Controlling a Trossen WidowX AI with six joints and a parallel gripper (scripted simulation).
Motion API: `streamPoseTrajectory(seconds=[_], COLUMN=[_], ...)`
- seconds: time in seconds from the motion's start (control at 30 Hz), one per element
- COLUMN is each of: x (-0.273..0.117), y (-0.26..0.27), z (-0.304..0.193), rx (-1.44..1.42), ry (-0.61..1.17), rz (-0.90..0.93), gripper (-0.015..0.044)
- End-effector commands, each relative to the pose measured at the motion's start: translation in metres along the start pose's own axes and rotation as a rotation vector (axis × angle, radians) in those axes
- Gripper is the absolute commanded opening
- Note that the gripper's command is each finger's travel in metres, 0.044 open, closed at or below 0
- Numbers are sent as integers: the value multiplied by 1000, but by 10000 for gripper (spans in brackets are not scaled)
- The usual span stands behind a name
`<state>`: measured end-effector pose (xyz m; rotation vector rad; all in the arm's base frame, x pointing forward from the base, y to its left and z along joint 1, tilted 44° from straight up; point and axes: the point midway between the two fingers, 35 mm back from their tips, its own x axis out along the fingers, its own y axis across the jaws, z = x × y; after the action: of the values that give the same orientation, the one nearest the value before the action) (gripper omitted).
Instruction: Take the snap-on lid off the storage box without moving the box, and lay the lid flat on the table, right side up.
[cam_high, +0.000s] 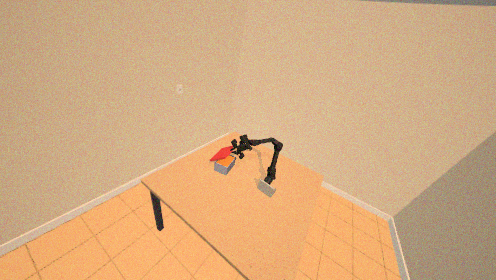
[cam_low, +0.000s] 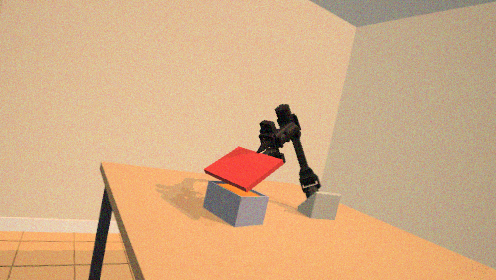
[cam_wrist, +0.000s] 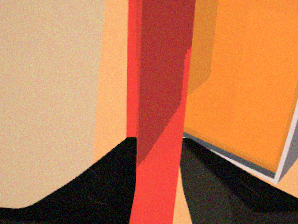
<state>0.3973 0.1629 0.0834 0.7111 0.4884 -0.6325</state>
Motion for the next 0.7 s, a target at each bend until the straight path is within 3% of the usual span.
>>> streamPoseTrajectory(seconds=[0.0, 0.67], x=[0, -4], y=[-1, -4], z=[-9, -49], rx=[-1, 1], ry=[-3, -1], rz=[0, 1], gripper=[0, 0])
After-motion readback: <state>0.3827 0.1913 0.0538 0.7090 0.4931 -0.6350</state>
